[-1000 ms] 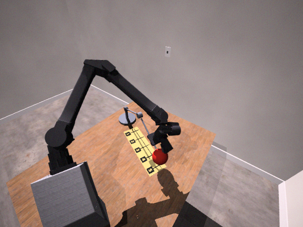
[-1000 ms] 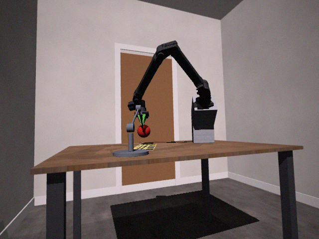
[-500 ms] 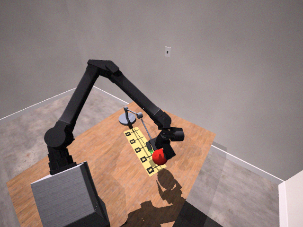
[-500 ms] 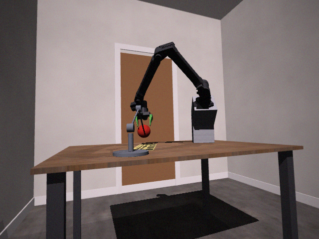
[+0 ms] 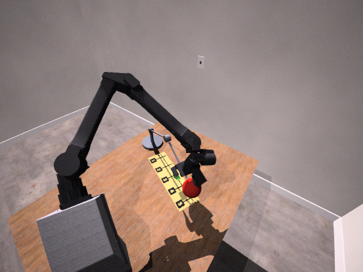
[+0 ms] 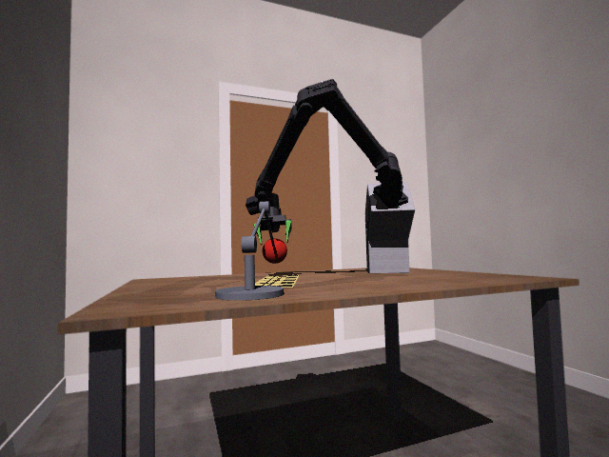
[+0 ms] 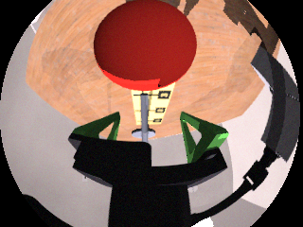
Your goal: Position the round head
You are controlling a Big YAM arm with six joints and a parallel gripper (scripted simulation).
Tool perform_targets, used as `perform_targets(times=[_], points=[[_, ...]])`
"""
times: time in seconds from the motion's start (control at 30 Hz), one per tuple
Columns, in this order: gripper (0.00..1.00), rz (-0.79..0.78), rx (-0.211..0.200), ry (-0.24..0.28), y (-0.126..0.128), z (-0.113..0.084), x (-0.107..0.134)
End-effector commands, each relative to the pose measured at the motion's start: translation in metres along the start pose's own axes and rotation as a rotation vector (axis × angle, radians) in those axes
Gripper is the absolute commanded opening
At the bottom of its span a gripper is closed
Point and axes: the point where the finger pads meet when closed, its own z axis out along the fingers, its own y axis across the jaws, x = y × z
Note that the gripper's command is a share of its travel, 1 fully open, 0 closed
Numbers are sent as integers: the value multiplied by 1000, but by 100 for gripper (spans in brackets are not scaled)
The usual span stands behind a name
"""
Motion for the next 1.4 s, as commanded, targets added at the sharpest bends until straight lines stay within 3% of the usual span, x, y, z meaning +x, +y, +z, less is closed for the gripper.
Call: perform_targets(times=[0.0,1.37], points=[[100,9,-19,-1,6,-9,2],[100,14,-2,1,-2,-1,-6]])
